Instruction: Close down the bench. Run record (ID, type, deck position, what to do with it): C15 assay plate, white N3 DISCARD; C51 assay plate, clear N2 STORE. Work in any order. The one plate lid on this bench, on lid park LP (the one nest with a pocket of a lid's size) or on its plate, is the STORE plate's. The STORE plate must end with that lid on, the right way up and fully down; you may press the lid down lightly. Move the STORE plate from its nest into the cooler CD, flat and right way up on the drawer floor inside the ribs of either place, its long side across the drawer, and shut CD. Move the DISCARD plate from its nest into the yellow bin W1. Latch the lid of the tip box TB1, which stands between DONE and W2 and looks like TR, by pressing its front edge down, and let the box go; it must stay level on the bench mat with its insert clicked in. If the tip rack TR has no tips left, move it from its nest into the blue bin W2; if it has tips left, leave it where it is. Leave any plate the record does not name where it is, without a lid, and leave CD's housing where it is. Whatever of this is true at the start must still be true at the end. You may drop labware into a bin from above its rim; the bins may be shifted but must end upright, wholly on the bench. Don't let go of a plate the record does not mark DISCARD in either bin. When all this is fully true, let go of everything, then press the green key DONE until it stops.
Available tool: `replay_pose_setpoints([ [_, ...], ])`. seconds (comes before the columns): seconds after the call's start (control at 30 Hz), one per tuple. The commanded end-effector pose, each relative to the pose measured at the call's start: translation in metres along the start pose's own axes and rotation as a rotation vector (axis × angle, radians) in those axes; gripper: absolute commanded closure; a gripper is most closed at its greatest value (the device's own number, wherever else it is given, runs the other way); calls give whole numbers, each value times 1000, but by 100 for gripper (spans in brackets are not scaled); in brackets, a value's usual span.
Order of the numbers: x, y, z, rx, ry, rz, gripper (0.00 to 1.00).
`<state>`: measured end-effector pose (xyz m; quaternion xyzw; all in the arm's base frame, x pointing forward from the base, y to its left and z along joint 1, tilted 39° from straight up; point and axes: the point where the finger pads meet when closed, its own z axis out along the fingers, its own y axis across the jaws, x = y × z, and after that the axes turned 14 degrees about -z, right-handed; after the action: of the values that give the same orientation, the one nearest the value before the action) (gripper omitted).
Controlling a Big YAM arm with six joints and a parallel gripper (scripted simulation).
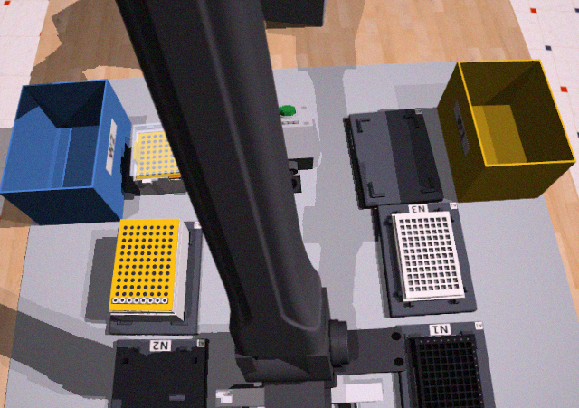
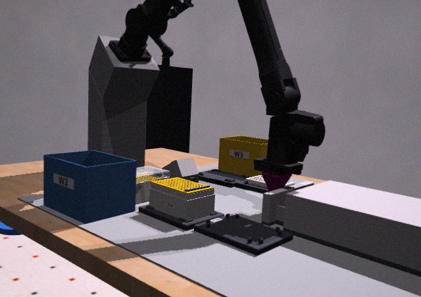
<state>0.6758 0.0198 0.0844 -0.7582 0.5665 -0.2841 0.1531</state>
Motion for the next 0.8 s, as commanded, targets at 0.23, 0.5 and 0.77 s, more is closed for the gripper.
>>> replay_pose_setpoints([
  [0.23, 5, -42, -17, 81, 14, 14, 100],
  [0.5, 5, -42, -17, 81, 14, 14, 100],
  [0.77, 2, -39, -6, 53, 6, 9, 100],
])
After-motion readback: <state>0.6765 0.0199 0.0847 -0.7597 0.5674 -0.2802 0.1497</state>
